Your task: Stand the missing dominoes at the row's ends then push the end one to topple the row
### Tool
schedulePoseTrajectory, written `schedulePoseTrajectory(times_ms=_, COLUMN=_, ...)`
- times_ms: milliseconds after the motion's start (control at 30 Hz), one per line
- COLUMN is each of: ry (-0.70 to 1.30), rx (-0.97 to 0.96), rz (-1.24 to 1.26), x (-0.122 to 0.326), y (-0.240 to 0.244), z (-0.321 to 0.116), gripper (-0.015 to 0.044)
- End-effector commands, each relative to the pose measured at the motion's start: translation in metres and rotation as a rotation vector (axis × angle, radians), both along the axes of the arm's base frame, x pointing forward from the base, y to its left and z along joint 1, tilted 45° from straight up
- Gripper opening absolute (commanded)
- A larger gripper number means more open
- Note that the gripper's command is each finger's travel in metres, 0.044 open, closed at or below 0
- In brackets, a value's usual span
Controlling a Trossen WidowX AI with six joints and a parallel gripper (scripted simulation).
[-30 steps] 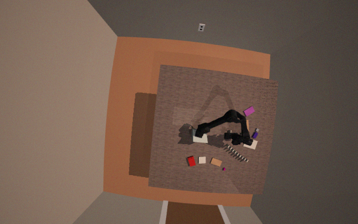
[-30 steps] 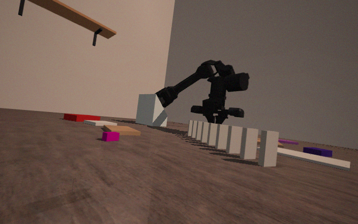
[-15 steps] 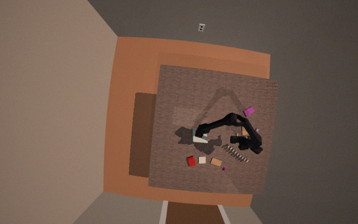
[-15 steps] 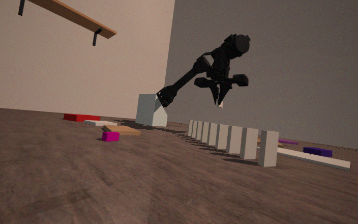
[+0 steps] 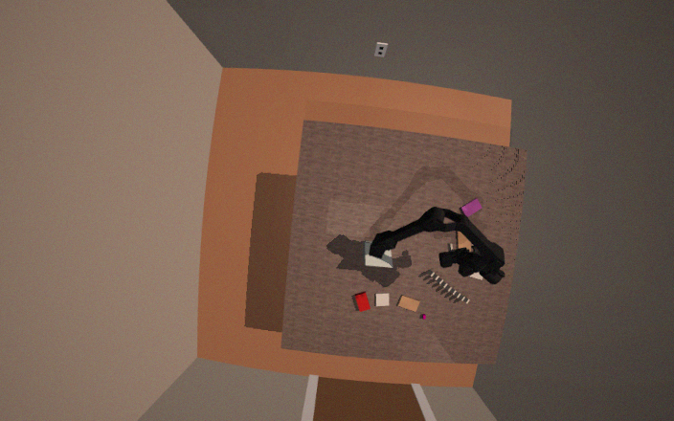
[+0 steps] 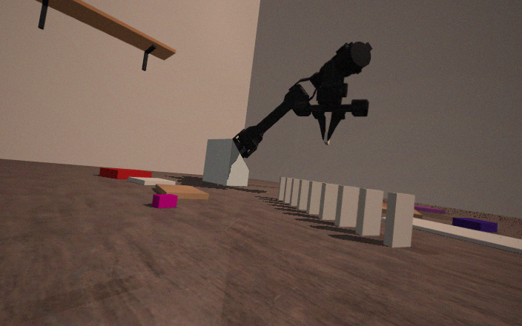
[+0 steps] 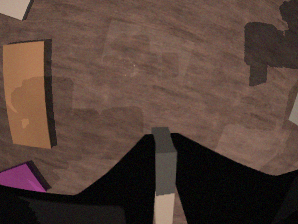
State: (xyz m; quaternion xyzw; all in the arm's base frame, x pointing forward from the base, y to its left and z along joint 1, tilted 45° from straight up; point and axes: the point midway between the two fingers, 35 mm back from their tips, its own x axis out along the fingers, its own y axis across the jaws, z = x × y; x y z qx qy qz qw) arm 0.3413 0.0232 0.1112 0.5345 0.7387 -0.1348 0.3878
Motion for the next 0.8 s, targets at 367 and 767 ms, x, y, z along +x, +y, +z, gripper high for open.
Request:
schedulePoseTrajectory(times_ms=367, ry=-0.842, rx=0.158, rz=0.836, x=-0.134, y=0.108, z=0.13, gripper=0.0023)
schedulePoseTrajectory(times_ms=767, ry=-0.859, rx=0.042, rz=0.935, x=-0.14, y=0.111, z=0.111, gripper=0.0023)
